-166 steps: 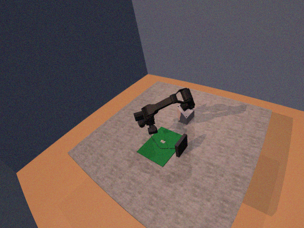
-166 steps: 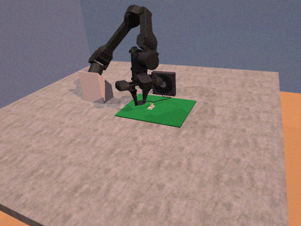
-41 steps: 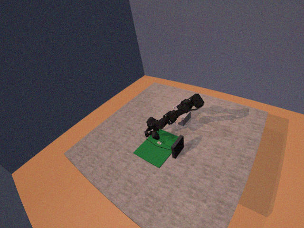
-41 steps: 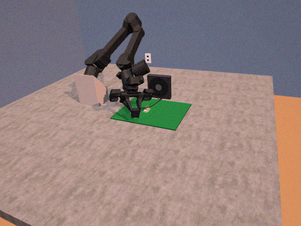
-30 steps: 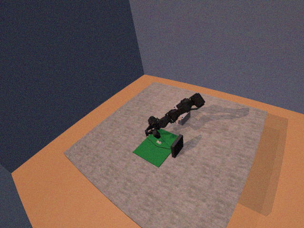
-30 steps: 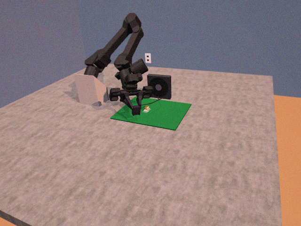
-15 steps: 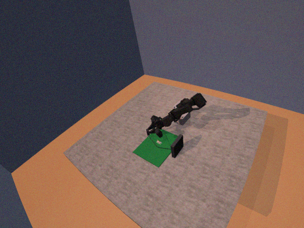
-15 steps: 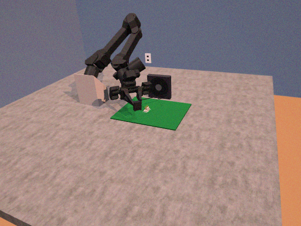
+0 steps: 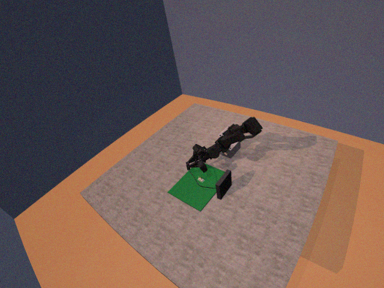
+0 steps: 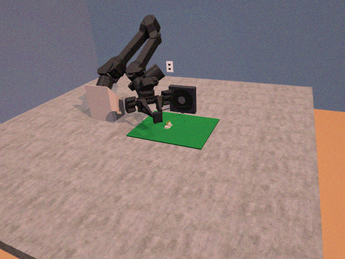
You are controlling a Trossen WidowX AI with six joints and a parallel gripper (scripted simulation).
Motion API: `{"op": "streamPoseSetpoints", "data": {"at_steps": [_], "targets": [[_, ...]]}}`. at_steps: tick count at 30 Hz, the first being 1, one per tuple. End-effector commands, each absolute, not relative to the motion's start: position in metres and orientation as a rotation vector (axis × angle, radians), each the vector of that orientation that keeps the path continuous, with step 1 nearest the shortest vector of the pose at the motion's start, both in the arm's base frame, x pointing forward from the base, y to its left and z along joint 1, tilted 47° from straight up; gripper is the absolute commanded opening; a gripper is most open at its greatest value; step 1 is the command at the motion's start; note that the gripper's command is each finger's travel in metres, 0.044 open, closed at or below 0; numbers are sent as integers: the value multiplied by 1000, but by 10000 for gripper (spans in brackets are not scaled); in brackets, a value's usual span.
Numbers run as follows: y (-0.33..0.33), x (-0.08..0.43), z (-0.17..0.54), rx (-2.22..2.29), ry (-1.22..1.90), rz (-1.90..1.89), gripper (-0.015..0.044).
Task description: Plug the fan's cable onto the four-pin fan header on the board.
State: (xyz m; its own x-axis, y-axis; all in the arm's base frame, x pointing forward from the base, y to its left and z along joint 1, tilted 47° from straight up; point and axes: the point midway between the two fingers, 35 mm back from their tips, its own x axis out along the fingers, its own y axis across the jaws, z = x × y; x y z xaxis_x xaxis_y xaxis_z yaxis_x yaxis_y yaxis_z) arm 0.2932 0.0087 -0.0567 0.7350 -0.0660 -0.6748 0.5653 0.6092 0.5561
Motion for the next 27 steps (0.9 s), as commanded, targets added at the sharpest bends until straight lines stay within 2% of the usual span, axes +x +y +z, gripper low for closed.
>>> {"op": "streamPoseSetpoints", "data": {"at_steps": [1,27], "targets": [[6,295,-55,841,661,-392,0],[9,294,-57,846,667,-399,0]]}}
